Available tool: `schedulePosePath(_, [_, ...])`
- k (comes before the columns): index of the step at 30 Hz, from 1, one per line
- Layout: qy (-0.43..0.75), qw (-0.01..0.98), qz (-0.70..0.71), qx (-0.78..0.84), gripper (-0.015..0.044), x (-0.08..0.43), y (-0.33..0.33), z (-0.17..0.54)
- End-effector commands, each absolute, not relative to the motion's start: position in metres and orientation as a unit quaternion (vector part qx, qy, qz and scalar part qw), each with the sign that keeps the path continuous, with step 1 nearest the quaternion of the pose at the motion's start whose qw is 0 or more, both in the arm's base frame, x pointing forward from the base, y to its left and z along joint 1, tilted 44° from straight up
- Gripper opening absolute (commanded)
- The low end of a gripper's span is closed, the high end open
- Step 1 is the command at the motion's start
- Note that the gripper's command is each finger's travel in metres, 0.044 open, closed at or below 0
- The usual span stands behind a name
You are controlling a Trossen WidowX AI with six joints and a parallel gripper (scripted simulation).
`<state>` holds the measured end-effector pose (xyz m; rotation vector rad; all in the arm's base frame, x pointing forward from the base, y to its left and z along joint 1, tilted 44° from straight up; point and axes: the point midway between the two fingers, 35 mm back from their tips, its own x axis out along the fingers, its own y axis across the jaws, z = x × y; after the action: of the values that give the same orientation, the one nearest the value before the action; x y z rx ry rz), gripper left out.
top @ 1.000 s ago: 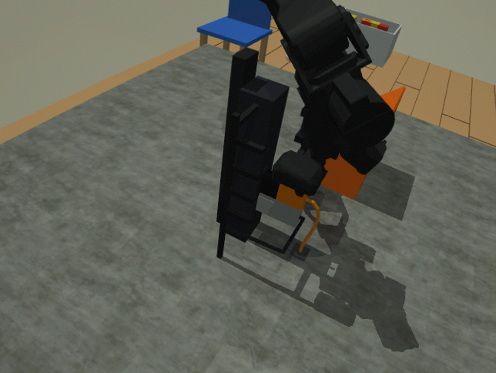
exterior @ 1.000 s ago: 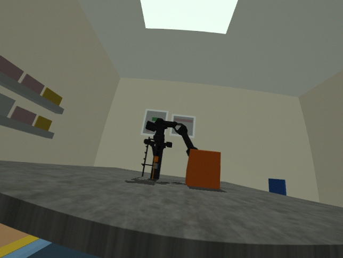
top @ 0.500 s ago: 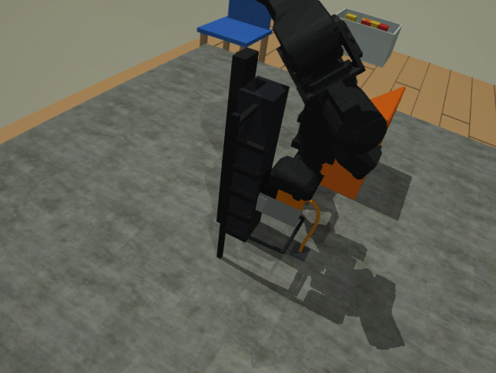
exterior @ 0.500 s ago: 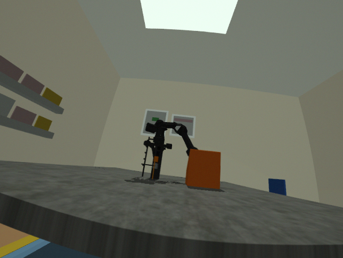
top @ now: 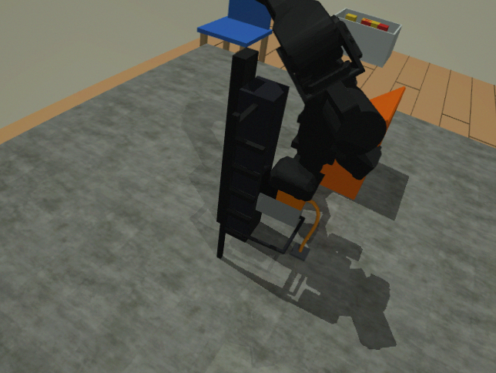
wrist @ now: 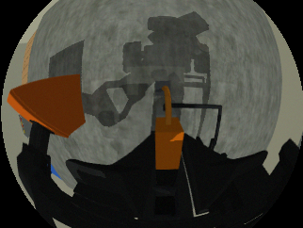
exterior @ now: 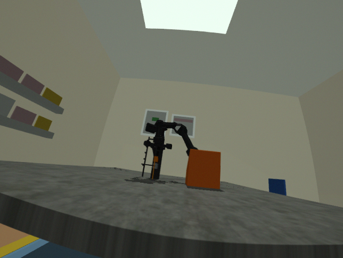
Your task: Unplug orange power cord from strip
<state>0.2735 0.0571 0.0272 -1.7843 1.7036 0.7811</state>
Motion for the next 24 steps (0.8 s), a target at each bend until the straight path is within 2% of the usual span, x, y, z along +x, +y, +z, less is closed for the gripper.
schedulePosePath(1, [0.633, 0.274, 0.29, -0.663, 0.0, 0.274, 0.059, 0.026])
schedulePosePath(24, [0.632, 0.274, 0.292, -0.663, 0.0, 0.274, 0.087, 0.004])
